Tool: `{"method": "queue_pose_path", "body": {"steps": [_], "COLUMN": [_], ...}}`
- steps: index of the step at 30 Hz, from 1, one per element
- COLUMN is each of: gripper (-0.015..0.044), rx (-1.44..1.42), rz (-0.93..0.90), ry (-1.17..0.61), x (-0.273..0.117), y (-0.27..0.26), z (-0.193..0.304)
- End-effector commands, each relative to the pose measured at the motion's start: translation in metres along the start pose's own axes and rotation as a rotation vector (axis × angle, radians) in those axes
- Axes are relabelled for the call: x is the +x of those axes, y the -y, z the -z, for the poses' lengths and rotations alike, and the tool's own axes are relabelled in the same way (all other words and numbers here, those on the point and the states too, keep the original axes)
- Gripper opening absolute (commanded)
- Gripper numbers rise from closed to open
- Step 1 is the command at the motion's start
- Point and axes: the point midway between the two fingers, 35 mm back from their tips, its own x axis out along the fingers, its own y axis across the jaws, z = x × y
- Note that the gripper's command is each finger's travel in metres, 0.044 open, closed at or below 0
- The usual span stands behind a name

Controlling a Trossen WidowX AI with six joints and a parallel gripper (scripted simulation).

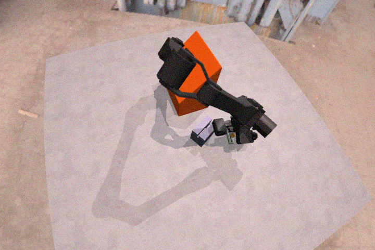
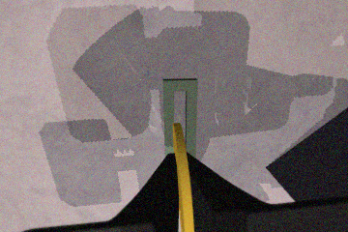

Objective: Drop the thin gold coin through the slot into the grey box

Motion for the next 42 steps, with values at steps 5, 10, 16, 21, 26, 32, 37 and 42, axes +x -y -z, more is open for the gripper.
{"method": "queue_pose_path", "body": {"steps": [5, 10, 16, 21, 26, 32, 37, 42], "gripper": [0.0000, 0.0000, 0.0000, 0.0000, 0.0000, 0.0000, 0.0000, 0.0000], "rx": [0.008, 0.016, 0.026, 0.034, 0.042, 0.051, 0.136, 0.307], "rz": [-0.008, -0.007, -0.005, -0.003, 0.000, 0.004, 0.004, 0.004], "ry": [0.002, 0.002, 0.003, 0.003, 0.004, 0.005, 0.005, 0.005], "x": [-0.019, -0.032, -0.047, -0.060, -0.073, -0.087, -0.087, -0.087], "y": [-0.002, -0.003, -0.002, -0.002, -0.001, 0.000, 0.000, -0.001], "z": [-0.002, -0.004, -0.004, -0.005, -0.004, -0.004, -0.003, -0.002]}}
